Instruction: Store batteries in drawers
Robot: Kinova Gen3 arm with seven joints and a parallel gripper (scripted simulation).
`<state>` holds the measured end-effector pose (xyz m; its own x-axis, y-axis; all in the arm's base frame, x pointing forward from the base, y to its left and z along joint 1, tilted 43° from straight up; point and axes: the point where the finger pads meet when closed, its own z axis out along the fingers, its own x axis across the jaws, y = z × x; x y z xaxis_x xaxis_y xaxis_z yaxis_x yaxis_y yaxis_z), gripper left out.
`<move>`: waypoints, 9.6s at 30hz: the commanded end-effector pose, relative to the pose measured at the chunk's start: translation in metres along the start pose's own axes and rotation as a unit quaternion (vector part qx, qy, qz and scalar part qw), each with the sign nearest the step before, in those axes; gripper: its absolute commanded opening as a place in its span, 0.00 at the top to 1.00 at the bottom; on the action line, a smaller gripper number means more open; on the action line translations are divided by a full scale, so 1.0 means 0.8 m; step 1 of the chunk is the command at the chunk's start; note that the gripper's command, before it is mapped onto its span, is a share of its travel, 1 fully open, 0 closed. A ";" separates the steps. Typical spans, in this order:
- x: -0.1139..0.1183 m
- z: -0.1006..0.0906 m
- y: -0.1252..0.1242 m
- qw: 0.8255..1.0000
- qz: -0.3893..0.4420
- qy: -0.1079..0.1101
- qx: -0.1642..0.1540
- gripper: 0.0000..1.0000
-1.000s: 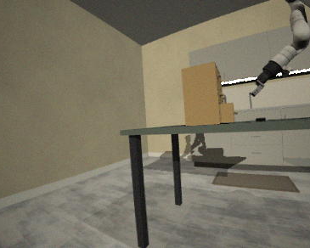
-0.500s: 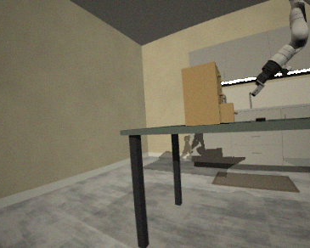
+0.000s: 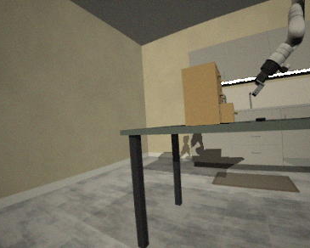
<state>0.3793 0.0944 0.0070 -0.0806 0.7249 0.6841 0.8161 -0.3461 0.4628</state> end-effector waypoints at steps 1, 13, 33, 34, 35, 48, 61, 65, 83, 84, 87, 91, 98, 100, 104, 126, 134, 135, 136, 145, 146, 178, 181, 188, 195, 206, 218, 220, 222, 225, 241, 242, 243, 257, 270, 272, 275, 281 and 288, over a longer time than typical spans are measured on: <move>-0.004 -0.002 0.008 1.000 -0.005 -0.004 -0.002 0.00; -0.004 -0.005 0.011 0.999 -0.005 -0.004 0.034 0.00; -0.004 -0.011 0.017 0.994 -0.004 -0.005 0.109 0.00; -0.004 -0.012 0.017 0.994 -0.004 -0.005 0.113 0.00; -0.004 -0.012 0.017 0.994 -0.004 -0.005 0.113 0.00; -0.004 -0.016 0.022 0.985 -0.004 -0.005 0.170 0.00; -0.003 -0.021 0.026 0.975 -0.003 -0.005 0.223 0.00; -0.003 -0.022 0.027 0.970 -0.003 -0.005 0.241 0.00; -0.003 -0.028 0.033 0.952 -0.003 -0.005 0.307 0.00; -0.003 -0.028 0.033 0.951 -0.003 -0.005 0.310 0.00; -0.003 -0.029 0.034 0.949 -0.003 -0.005 0.314 0.00; -0.003 -0.030 0.035 0.945 -0.003 -0.005 0.326 0.00; -0.003 -0.031 0.036 0.939 -0.003 -0.005 0.345 0.00; -0.003 -0.032 0.036 0.937 -0.003 -0.005 0.349 0.00; -0.003 -0.032 0.037 0.936 -0.003 -0.005 0.353 0.00; -0.003 -0.034 0.038 0.929 -0.003 -0.005 0.371 0.00; -0.003 -0.034 0.038 0.928 -0.003 -0.005 0.371 0.00; -0.003 -0.034 0.038 0.928 -0.003 -0.005 0.371 0.00; -0.003 -0.034 0.038 0.928 -0.003 -0.005 0.371 0.00; -0.003 -0.034 0.038 0.928 -0.003 -0.005 0.371 0.00; -0.003 -0.034 0.038 0.928 -0.003 -0.005 0.371 0.00; 0.027 -0.142 -0.020 0.929 -0.003 -0.006 0.370 0.00; 0.027 -0.140 -0.020 0.930 -0.003 -0.006 0.366 0.00; 0.027 -0.133 -0.021 0.937 -0.003 -0.004 0.349 0.00; 0.027 -0.120 -0.023 0.948 -0.003 -0.005 0.317 0.00; 0.026 -0.094 -0.026 0.968 -0.003 -0.005 0.250 0.00; 0.025 -0.055 -0.032 0.988 -0.004 -0.004 0.152 0.00; 0.026 -0.050 -0.032 0.991 -0.004 -0.004 0.136 0.00; 0.026 -0.047 -0.032 0.992 -0.004 -0.005 0.128 0.00; 0.026 -0.042 -0.033 0.994 -0.004 -0.005 0.114 0.00; 0.022 -0.008 -0.040 0.999 -0.005 -0.002 0.034 0.00; 0.022 -0.006 -0.040 1.000 -0.005 -0.001 0.029 0.00; 0.022 -0.004 -0.040 1.000 -0.005 0.000 0.025 0.00; 0.023 0.007 -0.040 1.000 0.000 0.006 -0.004 0.00; 0.023 0.008 -0.039 1.000 0.000 0.006 -0.006 1.00; 0.023 0.008 -0.039 1.000 0.000 0.006 -0.006 1.00; 0.023 0.008 -0.039 1.000 0.000 0.006 -0.006 1.00; 0.023 0.008 -0.039 1.000 0.000 0.006 -0.006 1.00; 0.023 0.011 -0.039 1.000 -0.001 0.006 -0.005 1.00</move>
<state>0.3568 0.1226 0.0007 -0.0892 0.7181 0.6902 0.8103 -0.3506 0.4696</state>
